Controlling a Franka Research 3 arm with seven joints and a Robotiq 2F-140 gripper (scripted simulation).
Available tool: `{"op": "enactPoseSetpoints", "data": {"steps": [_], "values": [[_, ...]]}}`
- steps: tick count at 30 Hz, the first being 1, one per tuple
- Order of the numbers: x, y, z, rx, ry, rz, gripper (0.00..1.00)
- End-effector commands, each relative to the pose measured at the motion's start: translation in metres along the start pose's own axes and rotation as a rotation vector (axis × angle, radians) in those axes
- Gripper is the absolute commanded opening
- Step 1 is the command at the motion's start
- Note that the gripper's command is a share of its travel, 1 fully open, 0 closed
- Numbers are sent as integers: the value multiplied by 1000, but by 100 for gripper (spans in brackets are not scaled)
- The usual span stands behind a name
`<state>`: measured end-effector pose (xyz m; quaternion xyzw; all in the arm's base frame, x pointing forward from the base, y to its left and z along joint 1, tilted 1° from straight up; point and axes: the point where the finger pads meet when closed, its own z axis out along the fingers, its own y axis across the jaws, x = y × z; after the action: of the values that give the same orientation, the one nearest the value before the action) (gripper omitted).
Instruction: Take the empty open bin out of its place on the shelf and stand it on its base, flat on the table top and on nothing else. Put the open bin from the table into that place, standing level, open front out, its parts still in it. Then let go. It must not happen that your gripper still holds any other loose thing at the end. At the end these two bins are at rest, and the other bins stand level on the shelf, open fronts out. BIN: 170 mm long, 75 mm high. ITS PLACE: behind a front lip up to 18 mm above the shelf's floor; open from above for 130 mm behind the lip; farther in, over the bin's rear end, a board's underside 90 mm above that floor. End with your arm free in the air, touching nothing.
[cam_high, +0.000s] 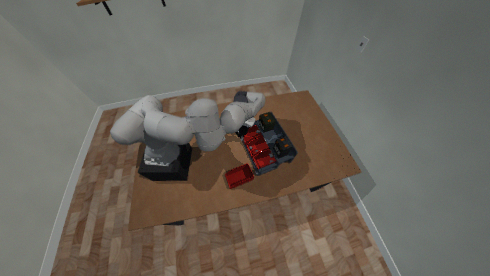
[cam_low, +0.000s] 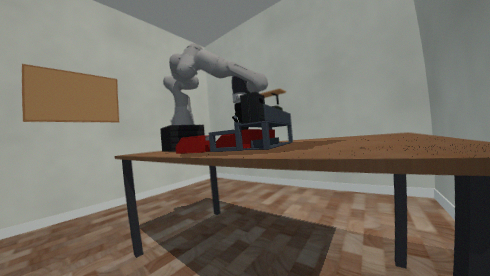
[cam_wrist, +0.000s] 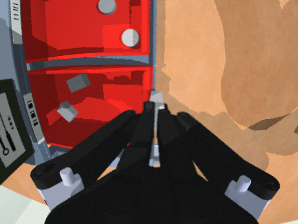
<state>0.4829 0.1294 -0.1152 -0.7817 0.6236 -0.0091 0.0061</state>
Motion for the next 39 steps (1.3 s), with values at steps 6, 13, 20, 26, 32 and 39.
{"op": "enactPoseSetpoints", "data": {"steps": [6, 13, 20, 26, 32, 39], "values": [[-2, -4, -1, -3, -1, -25, 0], [-2, -4, -1, -3, -1, -25, 0], [-2, -4, -1, -3, -1, -25, 0], [-2, -4, -1, -3, -1, -25, 0], [-2, -4, -2, -3, -1, -25, 0], [-1, 2, -8, -3, -1, -25, 0]]}}
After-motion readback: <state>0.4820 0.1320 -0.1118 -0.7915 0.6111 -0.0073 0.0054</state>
